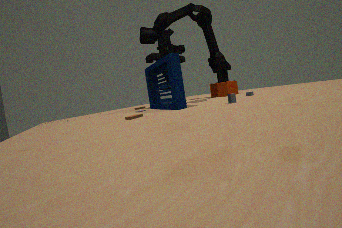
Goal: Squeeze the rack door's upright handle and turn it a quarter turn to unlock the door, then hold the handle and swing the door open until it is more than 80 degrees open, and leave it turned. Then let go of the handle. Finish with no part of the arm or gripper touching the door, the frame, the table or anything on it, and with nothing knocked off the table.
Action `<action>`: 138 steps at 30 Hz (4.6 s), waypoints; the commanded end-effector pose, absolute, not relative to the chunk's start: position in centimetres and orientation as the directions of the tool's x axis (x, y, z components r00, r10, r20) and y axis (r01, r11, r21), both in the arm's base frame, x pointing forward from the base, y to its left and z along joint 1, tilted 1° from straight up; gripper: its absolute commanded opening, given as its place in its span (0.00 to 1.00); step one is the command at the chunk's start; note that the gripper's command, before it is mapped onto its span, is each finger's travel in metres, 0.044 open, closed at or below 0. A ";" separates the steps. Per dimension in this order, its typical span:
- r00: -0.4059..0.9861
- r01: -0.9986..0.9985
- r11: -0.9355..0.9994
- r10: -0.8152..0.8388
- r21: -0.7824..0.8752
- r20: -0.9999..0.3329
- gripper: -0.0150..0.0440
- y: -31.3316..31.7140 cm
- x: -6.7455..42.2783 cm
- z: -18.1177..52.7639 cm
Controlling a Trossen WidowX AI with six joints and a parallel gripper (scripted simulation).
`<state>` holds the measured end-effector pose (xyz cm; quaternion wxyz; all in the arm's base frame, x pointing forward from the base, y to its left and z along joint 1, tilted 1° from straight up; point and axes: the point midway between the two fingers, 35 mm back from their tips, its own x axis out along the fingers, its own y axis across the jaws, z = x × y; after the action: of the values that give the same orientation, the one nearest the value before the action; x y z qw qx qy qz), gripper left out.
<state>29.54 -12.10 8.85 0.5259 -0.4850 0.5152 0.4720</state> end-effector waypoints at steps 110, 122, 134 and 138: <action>0.018 -0.037 0.999 0.013 0.012 -1.000 0.28 1.7 23.5 8.7; 0.018 0.119 0.993 0.015 0.017 -1.000 0.28 3.9 24.0 8.7; 0.019 0.280 0.960 0.017 0.022 -1.000 0.28 6.1 24.9 8.8; 0.019 0.334 0.942 0.018 0.023 -1.000 0.28 6.8 25.3 8.8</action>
<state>24.86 6.21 8.83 0.7070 0.1070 0.6927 -0.0943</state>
